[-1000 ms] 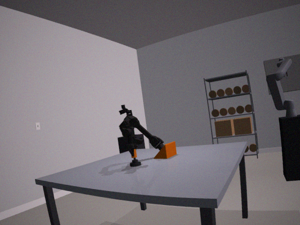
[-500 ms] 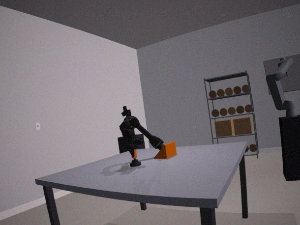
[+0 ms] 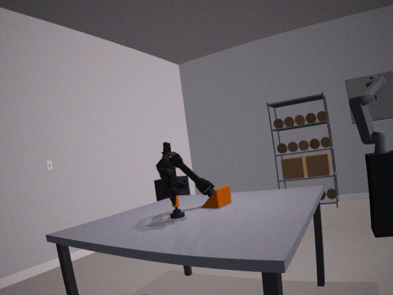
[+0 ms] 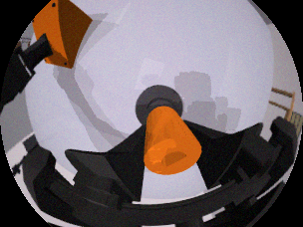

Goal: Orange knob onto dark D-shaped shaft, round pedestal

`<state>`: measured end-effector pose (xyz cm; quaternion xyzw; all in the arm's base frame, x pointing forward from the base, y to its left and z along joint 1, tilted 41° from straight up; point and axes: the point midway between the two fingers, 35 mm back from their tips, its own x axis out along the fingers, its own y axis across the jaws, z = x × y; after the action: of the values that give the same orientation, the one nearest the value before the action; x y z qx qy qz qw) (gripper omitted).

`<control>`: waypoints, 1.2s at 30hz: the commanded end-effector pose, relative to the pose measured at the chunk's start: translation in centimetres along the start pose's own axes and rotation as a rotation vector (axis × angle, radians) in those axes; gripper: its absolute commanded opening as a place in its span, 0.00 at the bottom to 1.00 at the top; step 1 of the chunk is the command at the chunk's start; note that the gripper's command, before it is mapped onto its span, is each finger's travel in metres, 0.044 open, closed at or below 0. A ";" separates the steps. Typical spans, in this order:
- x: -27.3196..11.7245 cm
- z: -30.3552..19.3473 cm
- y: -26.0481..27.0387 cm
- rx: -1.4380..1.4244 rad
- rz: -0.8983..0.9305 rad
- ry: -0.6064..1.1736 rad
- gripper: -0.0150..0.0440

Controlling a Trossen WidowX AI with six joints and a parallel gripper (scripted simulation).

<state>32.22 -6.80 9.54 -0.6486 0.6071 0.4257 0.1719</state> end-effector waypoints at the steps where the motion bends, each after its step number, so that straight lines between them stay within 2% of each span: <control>1: -0.1 0.0 -0.1 -0.106 -0.001 0.005 0.25; 28: -0.1 -0.1 -0.1 -0.148 -0.001 0.005 0.25; 36: 0.1 0.1 -0.1 -0.357 -0.001 0.005 0.25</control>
<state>32.28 -6.78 9.56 -0.6677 0.5365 0.5109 0.0737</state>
